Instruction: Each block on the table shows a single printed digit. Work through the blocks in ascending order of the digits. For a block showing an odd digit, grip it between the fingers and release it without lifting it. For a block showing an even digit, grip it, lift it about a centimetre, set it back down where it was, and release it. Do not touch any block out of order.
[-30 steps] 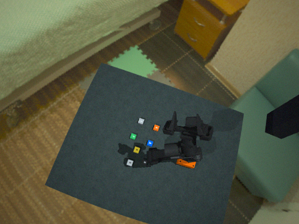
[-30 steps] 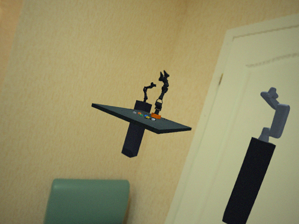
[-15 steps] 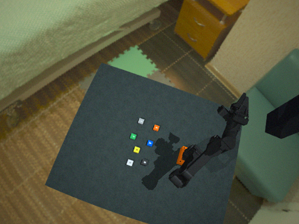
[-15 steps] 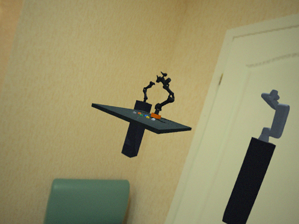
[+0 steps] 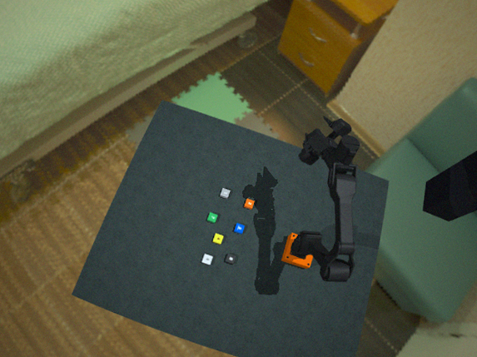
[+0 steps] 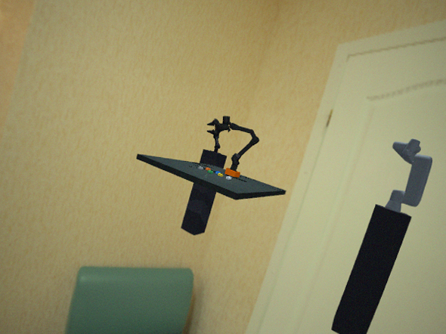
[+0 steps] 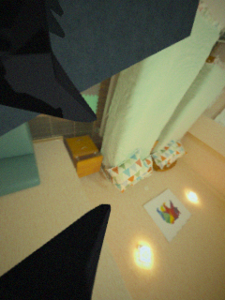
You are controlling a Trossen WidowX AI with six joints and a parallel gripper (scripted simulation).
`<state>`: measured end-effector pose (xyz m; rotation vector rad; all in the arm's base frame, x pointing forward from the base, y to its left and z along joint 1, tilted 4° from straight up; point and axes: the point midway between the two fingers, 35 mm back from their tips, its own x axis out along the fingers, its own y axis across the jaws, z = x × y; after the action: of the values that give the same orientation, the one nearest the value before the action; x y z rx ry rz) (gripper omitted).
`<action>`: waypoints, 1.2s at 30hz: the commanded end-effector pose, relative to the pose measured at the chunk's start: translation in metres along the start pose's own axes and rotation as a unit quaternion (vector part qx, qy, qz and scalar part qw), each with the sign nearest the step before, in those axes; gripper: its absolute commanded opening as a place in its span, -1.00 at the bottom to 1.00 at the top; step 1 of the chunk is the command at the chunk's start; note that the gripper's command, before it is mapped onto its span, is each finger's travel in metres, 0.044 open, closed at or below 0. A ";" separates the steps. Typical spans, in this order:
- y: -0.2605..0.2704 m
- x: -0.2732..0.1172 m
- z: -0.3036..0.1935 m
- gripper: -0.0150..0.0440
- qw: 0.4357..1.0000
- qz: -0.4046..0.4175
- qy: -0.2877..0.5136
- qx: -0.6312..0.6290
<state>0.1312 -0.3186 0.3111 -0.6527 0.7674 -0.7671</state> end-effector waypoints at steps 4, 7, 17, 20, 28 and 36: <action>0.139 0.035 0.016 0.86 0.962 0.255 0.084 0.054; 0.202 0.026 0.019 0.86 0.922 0.355 0.148 0.045; 0.305 -0.029 0.009 0.86 0.811 0.491 0.316 -0.045; 0.305 -0.029 0.009 0.86 0.811 0.491 0.316 -0.045; 0.305 -0.029 0.009 0.86 0.811 0.491 0.316 -0.045; 0.305 -0.029 0.009 0.86 0.811 0.491 0.316 -0.045</action>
<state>0.2343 -0.1226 0.0982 0.0133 1.5774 0.0624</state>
